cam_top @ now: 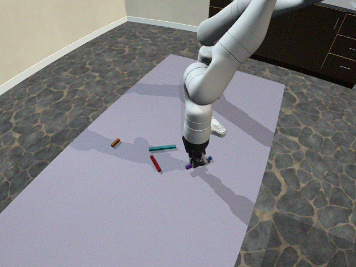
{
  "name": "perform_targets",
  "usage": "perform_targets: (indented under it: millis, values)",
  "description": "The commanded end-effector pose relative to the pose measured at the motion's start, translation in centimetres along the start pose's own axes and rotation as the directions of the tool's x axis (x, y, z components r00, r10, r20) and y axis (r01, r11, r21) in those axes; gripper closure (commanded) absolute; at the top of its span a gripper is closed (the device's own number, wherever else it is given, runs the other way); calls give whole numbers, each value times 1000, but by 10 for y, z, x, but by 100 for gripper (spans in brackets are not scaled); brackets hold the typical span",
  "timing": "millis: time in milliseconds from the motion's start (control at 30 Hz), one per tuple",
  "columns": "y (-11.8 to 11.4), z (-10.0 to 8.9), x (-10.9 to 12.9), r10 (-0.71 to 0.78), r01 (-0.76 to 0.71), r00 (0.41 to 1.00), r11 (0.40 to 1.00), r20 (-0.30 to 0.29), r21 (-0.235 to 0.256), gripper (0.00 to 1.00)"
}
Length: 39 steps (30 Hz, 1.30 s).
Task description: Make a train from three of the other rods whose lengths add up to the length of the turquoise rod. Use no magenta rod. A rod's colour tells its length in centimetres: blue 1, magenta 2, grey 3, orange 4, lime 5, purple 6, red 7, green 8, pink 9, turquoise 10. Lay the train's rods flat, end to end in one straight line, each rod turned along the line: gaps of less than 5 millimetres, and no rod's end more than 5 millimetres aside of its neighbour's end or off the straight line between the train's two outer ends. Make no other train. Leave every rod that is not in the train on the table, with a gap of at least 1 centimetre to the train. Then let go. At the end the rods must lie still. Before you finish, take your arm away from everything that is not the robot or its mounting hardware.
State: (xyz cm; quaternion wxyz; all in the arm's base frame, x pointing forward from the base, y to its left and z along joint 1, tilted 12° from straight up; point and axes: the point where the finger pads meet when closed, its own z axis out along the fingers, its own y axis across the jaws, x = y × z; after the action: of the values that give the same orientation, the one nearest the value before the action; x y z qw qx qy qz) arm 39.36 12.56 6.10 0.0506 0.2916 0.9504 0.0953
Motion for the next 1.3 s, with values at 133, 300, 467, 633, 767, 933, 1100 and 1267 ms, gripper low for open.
perform_targets:
  millis: [133,300,467,633,767,933,1100,1267]
  values:
    - [0,0,0,1,-1,1000,1000,1,0,95]
    - [0,0,0,1,-1,1000,1000,1,0,95]
    - [0,0,0,1,-1,1000,1000,1,0,95]
    - [0,0,0,1,-1,1000,1000,1,0,95]
    - [0,0,0,1,-1,1000,1000,1,0,95]
    - [0,0,0,1,-1,1000,1000,1,0,95]
    - [0,1,0,1,-1,1000,1000,1,0,95]
    - [0,3,0,1,-1,1000,1000,1,0,95]
